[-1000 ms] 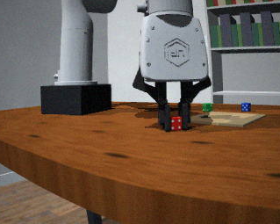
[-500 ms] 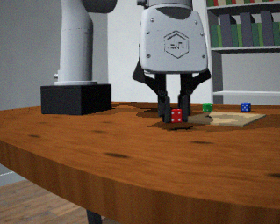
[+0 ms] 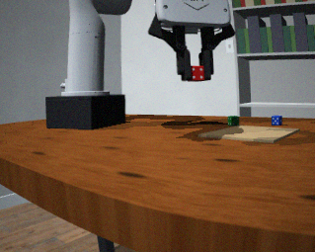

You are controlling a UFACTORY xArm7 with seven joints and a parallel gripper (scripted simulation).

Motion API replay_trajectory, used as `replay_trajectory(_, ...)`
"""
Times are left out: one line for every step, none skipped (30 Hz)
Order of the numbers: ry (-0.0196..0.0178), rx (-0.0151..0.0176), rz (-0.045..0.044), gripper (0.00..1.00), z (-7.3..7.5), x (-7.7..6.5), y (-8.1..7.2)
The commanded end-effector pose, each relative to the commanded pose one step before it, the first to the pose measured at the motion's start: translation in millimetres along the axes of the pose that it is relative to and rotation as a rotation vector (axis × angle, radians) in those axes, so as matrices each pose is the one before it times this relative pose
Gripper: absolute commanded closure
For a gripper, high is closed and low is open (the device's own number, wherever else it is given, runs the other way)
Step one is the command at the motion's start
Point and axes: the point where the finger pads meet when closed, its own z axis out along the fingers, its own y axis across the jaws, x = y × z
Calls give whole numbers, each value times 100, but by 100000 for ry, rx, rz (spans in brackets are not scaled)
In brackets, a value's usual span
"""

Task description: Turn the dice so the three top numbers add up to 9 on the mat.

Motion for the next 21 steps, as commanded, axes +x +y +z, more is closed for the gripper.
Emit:
replay_trajectory(129, 14, 2, 85, -1353, 59, -44)
replay_trajectory(0, 0, 0, 85, 0, 0, 0)
replay_trajectory(0, 0, 0, 85, -7, 0, 0)
replay_trajectory(0, 0, 0, 85, 0, 0, 0)
replay_trajectory(0, 0, 0, 85, 0, 0, 0)
replay_trajectory(0, 0, 0, 85, 0, 0, 0)
replay_trajectory(0, 0, 0, 85, 0, 0, 0)
replay_trajectory(0, 0, 0, 85, 0, 0, 0)
replay_trajectory(0, 0, 0, 85, 0, 0, 0)
replay_trajectory(1, -1, 50, 85, 0, 6, 7)
replay_trajectory(4, -8, 323, 85, -3, 40, 48)
replay_trajectory(9, -19, 804, 85, -7, 100, 118)
replay_trajectory(16, -33, 1426, 85, -13, 180, 206)
replay_trajectory(24, -46, 2128, 85, -19, 275, 300)
replay_trajectory(32, -55, 2859, 85, -24, 382, 388)
replay_trajectory(40, -60, 3572, 85, -29, 496, 460)
replay_trajectory(45, -58, 4226, 85, -33, 612, 507)
replay_trajectory(0, 0, 0, 85, 0, 0, 0)
replay_trajectory(0, 0, 0, 85, 0, 0, 0)
replay_trajectory(46, -50, 4790, 85, -36, 724, 523)
replay_trajectory(42, -36, 5236, 85, -36, 824, 506)
